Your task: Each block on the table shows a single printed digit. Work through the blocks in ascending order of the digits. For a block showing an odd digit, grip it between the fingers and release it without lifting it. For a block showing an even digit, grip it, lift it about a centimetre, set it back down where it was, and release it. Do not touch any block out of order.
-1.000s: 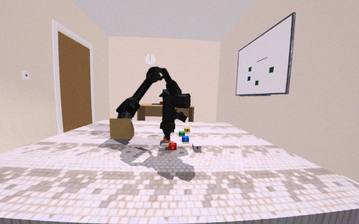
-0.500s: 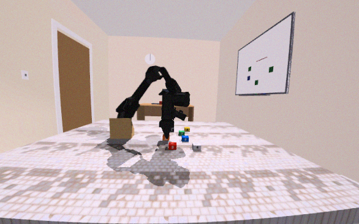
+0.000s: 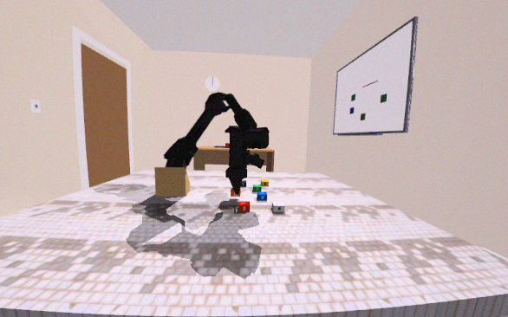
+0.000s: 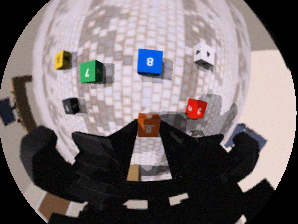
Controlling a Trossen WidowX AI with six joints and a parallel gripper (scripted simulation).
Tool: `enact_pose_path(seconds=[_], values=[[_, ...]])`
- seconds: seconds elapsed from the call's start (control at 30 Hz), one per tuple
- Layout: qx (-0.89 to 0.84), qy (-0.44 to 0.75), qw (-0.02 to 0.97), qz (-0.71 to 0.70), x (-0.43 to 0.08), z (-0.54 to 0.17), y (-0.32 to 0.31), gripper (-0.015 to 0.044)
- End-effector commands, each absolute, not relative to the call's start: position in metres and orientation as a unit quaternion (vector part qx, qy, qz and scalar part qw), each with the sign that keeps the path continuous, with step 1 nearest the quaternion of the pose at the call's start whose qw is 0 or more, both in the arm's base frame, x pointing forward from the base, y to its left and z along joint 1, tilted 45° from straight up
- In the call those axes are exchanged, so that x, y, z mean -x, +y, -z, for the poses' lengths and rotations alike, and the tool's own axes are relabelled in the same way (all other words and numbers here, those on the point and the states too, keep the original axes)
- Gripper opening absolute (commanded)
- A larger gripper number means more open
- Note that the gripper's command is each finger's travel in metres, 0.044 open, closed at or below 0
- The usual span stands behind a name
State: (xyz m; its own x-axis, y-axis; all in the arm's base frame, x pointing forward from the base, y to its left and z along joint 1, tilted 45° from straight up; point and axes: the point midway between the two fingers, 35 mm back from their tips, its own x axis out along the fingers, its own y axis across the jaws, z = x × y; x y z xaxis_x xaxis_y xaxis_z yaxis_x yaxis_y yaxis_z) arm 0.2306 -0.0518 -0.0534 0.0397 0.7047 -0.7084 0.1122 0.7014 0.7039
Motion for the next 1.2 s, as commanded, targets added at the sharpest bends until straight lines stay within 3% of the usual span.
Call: enact_pose_path(seconds=[0.0,0.7,1.03,1.17], values=[[-0.309,0.655,0.651,-0.228,-0.231,0.053,-0.053,0.0120],[-0.310,0.655,0.651,-0.229,-0.232,0.064,-0.042,0.0120],[-0.310,0.655,0.651,-0.229,-0.232,0.064,-0.042,0.0383],[-0.310,0.655,0.651,-0.228,-0.232,0.062,-0.044,0.0400]])
